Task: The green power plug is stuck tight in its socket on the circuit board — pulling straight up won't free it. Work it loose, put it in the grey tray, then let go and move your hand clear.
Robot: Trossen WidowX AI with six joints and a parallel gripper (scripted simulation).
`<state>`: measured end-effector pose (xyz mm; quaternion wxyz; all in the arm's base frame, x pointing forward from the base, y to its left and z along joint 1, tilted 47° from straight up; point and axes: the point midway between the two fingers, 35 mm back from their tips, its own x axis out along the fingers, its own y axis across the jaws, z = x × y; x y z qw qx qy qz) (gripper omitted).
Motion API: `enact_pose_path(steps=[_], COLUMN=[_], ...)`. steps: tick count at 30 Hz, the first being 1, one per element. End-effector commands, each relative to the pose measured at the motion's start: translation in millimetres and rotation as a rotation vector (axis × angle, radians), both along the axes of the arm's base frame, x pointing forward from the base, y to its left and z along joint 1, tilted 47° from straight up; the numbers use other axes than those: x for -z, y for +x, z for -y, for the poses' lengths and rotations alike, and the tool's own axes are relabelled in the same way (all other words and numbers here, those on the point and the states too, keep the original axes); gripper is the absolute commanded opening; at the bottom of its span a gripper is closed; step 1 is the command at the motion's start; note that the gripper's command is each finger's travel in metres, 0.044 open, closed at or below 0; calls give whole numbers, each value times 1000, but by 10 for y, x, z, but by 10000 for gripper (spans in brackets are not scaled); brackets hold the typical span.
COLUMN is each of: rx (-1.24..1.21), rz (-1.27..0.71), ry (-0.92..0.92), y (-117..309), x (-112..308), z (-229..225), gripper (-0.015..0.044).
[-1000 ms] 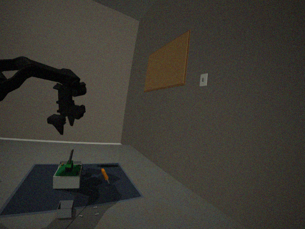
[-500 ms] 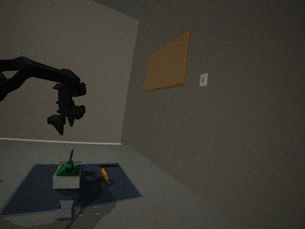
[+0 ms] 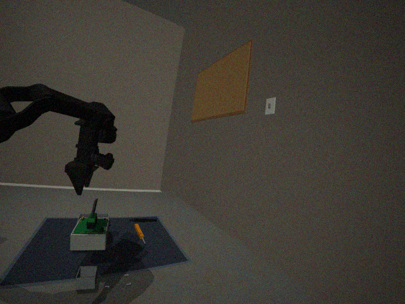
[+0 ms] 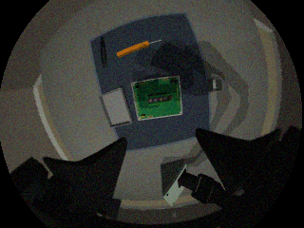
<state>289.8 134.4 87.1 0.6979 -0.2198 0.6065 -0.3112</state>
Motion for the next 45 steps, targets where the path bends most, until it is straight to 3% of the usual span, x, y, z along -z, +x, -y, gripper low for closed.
enact_pose_path(steps=[1, 11, 18, 45], rx=[-15, -15, -15, -15], rz=[-16, -15, -13, -12], ry=[-20, -21, -21, -22], y=[-4, 33, 355, 409], x=[-17, 188, 132, 319], z=[30, 245, 264, 496], gripper=[430, 430, 430, 430])
